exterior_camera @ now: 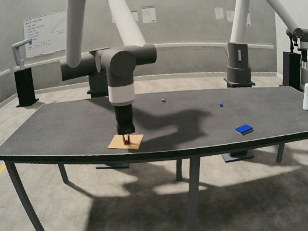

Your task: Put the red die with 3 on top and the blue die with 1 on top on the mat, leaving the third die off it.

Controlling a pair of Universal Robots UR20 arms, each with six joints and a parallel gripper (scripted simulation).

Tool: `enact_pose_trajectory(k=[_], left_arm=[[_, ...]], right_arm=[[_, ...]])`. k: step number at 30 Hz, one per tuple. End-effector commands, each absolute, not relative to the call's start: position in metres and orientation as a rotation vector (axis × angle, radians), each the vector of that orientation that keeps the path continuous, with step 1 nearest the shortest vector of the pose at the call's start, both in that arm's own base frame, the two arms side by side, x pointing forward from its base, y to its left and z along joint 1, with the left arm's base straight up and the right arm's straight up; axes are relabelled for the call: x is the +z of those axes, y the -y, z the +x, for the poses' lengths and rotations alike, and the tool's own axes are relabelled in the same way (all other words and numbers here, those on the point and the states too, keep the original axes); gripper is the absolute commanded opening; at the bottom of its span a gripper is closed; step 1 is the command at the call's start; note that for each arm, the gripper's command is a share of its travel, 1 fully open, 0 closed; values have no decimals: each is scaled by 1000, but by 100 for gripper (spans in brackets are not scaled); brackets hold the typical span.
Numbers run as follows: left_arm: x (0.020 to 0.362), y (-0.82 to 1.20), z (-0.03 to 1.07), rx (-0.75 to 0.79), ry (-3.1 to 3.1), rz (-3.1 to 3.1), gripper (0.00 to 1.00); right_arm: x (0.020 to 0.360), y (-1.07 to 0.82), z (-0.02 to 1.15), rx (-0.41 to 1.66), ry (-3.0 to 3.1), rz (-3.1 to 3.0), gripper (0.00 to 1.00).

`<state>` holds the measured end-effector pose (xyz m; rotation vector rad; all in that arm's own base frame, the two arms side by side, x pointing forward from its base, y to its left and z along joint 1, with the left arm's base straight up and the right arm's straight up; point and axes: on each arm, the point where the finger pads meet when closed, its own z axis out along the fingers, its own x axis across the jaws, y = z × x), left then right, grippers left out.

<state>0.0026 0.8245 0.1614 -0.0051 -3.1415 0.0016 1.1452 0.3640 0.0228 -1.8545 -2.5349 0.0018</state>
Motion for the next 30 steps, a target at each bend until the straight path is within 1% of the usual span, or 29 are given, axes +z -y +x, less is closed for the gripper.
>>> enact_pose_trajectory(k=[1, 3, 4, 8, 9, 11, 12, 14, 15, 30], left_arm=[[162, -825, 3, 0, 3142, -5, 100], [162, -825, 3, 0, 3142, -5, 100], [162, -825, 3, 0, 3142, -5, 100], [162, -825, 3, 0, 3142, -5, 100], [162, -825, 3, 0, 3142, -5, 100], [162, -825, 3, 0, 3142, -5, 100], [162, -825, 3, 0, 3142, -5, 100], [162, -825, 3, 0, 3142, -5, 100], [162, -825, 3, 0, 3142, -5, 100], [162, -825, 3, 0, 3142, -5, 100]], right_arm=[[24, -364, 1146, 0, 2535, -1855, 40], [24, -364, 1146, 0, 2535, -1855, 40], [24, -364, 1146, 0, 2535, -1855, 46], [24, -364, 1146, 0, 2535, -1855, 46], [24, -364, 1146, 0, 2535, -1855, 52], [24, -364, 1146, 0, 2535, -1855, 52], [24, -364, 1146, 0, 2535, -1855, 58], [24, -364, 1146, 0, 2535, -1855, 58], [24, -364, 1146, 0, 2535, -1855, 64], [27, -364, 1146, 0, 2535, -1855, 64]])
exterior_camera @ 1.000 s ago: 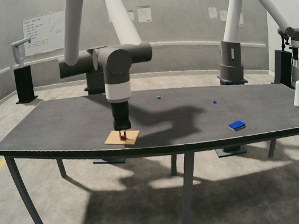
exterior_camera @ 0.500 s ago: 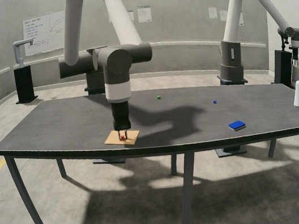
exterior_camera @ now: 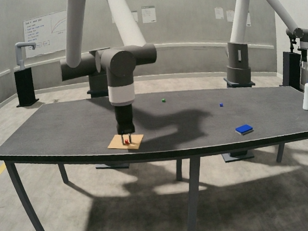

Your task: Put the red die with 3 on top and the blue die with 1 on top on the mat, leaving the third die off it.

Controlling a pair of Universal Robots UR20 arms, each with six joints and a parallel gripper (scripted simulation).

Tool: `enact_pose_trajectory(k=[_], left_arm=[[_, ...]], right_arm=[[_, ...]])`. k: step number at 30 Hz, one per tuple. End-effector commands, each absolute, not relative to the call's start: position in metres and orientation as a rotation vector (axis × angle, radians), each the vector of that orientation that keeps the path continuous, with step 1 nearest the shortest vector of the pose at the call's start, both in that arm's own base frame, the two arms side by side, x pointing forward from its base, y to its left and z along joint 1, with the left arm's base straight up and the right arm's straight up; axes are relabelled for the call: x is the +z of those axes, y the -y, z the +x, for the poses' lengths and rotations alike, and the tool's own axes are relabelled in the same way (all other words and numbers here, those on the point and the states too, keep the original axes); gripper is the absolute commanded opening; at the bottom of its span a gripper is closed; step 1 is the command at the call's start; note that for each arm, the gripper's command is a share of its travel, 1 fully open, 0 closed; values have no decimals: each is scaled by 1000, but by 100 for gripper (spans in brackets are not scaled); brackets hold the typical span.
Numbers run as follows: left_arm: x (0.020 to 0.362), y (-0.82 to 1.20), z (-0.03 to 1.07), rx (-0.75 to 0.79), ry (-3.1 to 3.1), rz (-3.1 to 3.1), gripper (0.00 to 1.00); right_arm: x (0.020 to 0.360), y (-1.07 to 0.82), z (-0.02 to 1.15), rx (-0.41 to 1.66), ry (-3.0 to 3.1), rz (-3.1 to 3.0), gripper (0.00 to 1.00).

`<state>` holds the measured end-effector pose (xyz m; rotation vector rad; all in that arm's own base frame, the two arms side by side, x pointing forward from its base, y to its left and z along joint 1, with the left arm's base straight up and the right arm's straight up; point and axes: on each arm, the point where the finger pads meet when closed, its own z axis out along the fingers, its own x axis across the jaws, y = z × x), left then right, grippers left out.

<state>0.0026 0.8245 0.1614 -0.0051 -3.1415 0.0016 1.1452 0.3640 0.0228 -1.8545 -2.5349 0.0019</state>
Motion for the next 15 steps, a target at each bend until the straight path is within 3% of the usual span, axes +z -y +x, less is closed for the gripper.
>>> enact_pose_trajectory(k=[1, 15], left_arm=[[162, -825, 3, 0, 3142, -5, 100], [162, -825, 3, 0, 3142, -5, 100]], right_arm=[[29, -364, 1146, 0, 2535, -1855, 64], [84, -364, 1146, 0, 2535, -1855, 64]])
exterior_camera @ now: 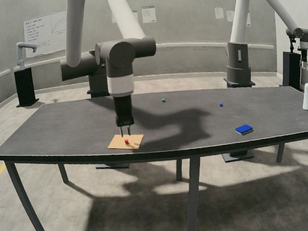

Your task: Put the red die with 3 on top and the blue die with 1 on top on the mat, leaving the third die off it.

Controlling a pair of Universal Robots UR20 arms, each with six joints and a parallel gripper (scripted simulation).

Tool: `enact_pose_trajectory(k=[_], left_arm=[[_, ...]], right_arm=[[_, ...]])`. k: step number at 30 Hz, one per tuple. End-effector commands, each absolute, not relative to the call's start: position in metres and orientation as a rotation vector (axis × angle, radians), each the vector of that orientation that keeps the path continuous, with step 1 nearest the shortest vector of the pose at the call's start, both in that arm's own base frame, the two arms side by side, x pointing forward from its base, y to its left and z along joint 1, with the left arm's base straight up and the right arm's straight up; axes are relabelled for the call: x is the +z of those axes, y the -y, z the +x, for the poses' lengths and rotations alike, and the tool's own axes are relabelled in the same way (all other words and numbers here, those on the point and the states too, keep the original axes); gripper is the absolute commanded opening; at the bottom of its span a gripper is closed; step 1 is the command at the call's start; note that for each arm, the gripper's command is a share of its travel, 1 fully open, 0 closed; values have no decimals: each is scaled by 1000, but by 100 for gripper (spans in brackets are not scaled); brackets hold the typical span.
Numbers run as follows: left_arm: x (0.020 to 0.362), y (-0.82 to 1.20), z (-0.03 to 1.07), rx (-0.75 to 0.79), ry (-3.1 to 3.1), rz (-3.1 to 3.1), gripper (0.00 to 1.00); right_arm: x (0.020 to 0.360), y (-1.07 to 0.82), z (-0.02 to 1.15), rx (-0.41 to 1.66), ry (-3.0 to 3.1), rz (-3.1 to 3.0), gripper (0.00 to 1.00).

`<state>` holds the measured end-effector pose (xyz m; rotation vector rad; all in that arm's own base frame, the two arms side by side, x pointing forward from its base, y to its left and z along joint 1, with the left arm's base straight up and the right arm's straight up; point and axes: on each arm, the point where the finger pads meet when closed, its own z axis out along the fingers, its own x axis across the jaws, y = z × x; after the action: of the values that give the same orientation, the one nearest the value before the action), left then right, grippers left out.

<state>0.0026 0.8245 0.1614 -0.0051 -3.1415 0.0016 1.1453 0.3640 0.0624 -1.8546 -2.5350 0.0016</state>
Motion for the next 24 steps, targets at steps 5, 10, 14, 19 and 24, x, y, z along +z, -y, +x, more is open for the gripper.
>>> enact_pose_trajectory(k=[5, 10, 14, 19, 24], left_arm=[[162, -825, 3, 0, 3142, -5, 100], [162, -825, 3, 0, 3142, -5, 100], [162, -825, 3, 0, 3142, -5, 100], [162, -825, 3, 0, 3142, -5, 100], [162, -825, 3, 0, 3142, -5, 100]], right_arm=[[106, -364, 1146, 0, 2535, -1855, 64], [114, -364, 1146, 0, 2535, -1855, 64], [114, -364, 1146, 0, 2535, -1855, 64], [114, -364, 1146, 0, 2535, -1855, 100], [114, -364, 1146, 0, 2535, -1855, 100]])
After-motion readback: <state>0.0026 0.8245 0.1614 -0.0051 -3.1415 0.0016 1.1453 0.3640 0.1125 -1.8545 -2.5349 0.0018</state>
